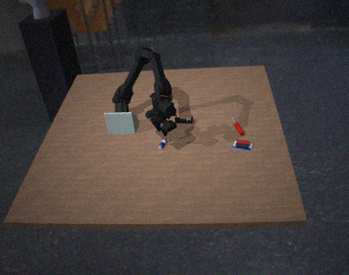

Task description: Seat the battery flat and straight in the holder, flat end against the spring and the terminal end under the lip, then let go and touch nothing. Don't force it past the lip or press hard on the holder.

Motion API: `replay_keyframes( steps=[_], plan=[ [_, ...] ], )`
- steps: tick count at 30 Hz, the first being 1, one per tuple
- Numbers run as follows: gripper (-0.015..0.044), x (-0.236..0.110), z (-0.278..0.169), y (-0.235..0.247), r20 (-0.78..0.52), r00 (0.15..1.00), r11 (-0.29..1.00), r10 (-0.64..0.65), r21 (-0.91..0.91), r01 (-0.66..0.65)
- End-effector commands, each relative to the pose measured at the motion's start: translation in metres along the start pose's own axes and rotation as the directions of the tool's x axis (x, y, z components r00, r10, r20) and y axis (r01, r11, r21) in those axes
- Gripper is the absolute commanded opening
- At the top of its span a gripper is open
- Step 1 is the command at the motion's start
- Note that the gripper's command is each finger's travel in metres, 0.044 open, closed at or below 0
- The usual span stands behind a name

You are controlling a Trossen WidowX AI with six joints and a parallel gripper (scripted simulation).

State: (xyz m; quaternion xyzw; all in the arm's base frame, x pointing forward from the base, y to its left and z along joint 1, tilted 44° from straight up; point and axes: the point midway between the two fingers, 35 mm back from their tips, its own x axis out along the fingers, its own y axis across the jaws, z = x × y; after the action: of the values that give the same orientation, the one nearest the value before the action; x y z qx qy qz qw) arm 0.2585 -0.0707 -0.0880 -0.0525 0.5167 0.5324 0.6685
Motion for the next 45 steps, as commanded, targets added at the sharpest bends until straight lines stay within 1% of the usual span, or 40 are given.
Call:
replay_keyframes(
  steps=[1,13,45],
  plan=[
    [0.0235,0.025,-0.006,0.004,0.005,1.000,0.885,0.019,-0.466,-0.015],
    [0.0235,0.027,-0.006,0.004,0.005,1.000,0.885,0.019,-0.466,-0.014],
    [0.0235,0.076,-0.005,0.005,0.008,1.000,0.884,0.021,-0.466,-0.015]
  ],
)
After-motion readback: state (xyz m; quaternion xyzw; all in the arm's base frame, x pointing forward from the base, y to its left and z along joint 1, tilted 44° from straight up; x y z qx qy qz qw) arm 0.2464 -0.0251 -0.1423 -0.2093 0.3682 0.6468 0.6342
